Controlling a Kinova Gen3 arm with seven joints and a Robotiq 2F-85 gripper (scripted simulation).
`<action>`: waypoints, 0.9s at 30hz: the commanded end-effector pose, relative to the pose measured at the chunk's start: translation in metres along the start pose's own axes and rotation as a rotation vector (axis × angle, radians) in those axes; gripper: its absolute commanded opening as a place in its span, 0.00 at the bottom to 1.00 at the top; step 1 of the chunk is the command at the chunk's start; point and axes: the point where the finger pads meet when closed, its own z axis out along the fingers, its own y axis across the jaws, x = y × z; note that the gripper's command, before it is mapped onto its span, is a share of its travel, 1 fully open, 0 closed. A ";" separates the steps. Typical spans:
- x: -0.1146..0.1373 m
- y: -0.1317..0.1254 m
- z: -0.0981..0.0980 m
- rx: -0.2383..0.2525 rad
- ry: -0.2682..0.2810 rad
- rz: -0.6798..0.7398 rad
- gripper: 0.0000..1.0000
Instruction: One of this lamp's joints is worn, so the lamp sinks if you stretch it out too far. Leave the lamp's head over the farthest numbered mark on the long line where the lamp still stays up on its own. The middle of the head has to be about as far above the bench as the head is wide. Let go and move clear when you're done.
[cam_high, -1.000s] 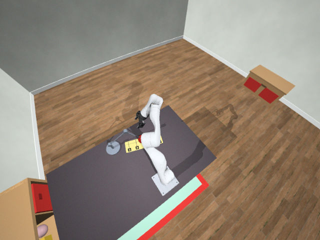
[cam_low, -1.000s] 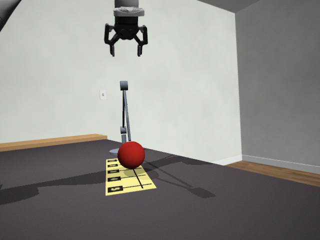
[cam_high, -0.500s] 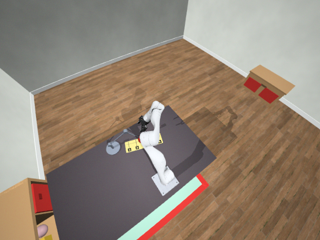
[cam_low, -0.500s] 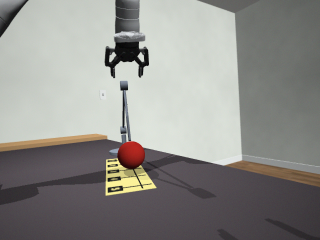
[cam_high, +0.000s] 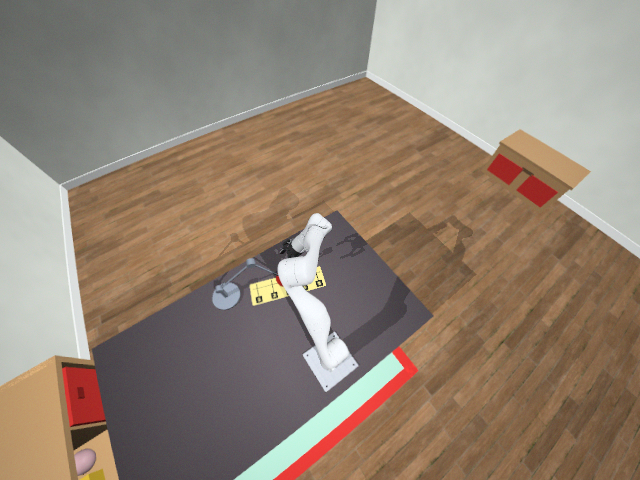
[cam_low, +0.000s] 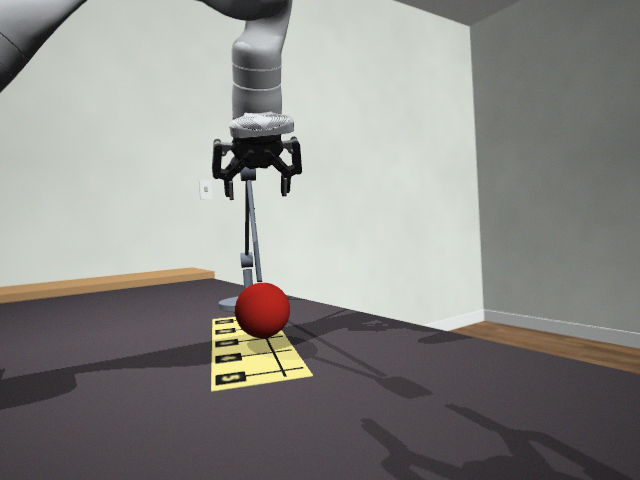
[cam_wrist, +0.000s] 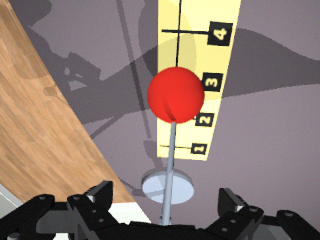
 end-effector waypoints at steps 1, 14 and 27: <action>0.009 0.002 0.006 -0.008 0.002 0.019 1.00; 0.006 0.002 0.039 -0.006 0.000 0.013 1.00; 0.008 0.002 0.068 -0.005 0.000 0.017 1.00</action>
